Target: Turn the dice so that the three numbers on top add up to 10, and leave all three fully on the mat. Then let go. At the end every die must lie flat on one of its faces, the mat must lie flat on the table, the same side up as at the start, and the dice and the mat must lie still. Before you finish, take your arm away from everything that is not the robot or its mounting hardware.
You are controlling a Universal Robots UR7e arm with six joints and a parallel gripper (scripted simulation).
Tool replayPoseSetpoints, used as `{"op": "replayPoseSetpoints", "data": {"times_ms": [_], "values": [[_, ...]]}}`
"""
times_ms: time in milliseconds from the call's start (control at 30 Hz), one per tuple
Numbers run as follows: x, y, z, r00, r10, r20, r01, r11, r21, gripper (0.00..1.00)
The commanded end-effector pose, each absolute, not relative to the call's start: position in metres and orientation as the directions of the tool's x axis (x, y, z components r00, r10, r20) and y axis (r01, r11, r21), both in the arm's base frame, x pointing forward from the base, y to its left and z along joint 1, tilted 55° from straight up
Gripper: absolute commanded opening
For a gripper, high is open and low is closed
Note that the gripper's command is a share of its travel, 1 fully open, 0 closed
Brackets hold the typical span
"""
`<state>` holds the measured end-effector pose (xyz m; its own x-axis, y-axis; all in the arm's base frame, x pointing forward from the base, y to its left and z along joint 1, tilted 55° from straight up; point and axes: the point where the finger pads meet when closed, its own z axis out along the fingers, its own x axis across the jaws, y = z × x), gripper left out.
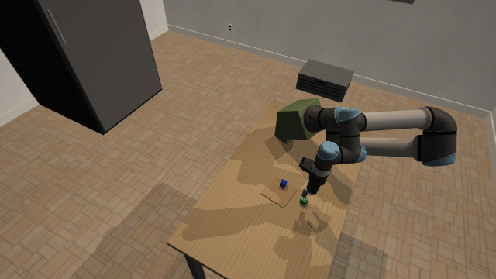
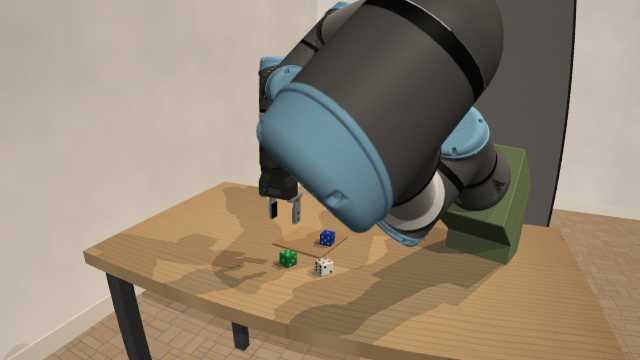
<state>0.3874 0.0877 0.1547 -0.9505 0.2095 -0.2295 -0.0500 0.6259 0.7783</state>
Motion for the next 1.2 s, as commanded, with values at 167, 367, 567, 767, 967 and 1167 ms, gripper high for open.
{"op": "replayPoseSetpoints", "data": {"times_ms": [167, 367, 567, 767, 967, 1167], "values": [[0.389, 0.089, 0.151, -0.902, 0.038, -0.430, -0.305, 0.649, 0.697, 1.00], [0.389, 0.091, 0.149, -0.836, -0.074, -0.544, -0.456, 0.646, 0.613, 1.00], [0.389, 0.092, 0.147, -0.772, -0.155, -0.617, -0.558, 0.631, 0.539, 1.00], [0.389, 0.095, 0.146, -0.674, -0.253, -0.694, -0.673, 0.599, 0.434, 1.00], [0.389, 0.098, 0.145, -0.551, -0.350, -0.758, -0.777, 0.547, 0.311, 1.00], [0.388, 0.100, 0.145, -0.475, -0.400, -0.784, -0.825, 0.512, 0.239, 1.00]]}}
